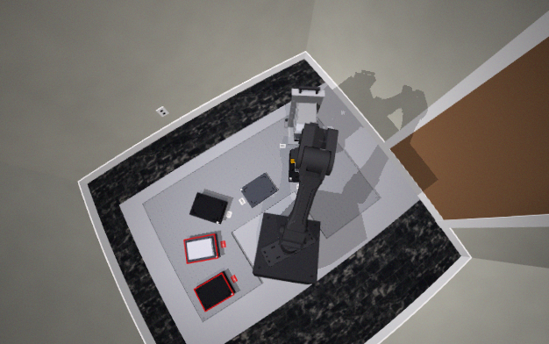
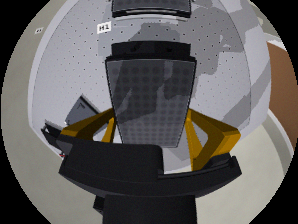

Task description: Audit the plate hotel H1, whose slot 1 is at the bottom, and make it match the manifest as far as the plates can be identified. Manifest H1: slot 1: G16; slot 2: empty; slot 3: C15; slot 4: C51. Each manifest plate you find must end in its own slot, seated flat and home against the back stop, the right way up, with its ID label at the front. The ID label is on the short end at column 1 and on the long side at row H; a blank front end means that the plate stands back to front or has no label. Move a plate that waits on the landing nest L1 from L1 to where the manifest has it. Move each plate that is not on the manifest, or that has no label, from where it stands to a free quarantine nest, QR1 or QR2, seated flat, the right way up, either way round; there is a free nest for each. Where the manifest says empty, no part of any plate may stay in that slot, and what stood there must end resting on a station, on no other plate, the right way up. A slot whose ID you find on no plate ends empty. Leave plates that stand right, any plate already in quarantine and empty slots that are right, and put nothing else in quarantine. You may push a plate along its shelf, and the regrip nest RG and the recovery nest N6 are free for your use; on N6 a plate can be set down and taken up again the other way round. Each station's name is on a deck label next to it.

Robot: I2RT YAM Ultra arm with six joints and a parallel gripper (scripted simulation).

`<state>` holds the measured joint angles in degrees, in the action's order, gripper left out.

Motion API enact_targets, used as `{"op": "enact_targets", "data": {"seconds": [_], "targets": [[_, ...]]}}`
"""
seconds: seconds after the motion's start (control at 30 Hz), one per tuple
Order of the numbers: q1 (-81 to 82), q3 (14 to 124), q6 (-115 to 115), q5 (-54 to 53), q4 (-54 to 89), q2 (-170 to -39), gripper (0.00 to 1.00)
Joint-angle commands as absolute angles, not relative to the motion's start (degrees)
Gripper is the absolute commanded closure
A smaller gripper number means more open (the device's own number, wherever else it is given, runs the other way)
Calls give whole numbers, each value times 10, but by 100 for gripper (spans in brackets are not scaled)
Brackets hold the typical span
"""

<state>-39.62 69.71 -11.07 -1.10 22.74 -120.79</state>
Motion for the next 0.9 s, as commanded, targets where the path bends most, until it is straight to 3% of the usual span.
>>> {"op": "enact_targets", "data": {"seconds": [0.0, 0.87], "targets": [[-397, 698, -111, -11, 231, -1197, 14], [-399, 701, -113, -12, 320, -1111, 14]]}}
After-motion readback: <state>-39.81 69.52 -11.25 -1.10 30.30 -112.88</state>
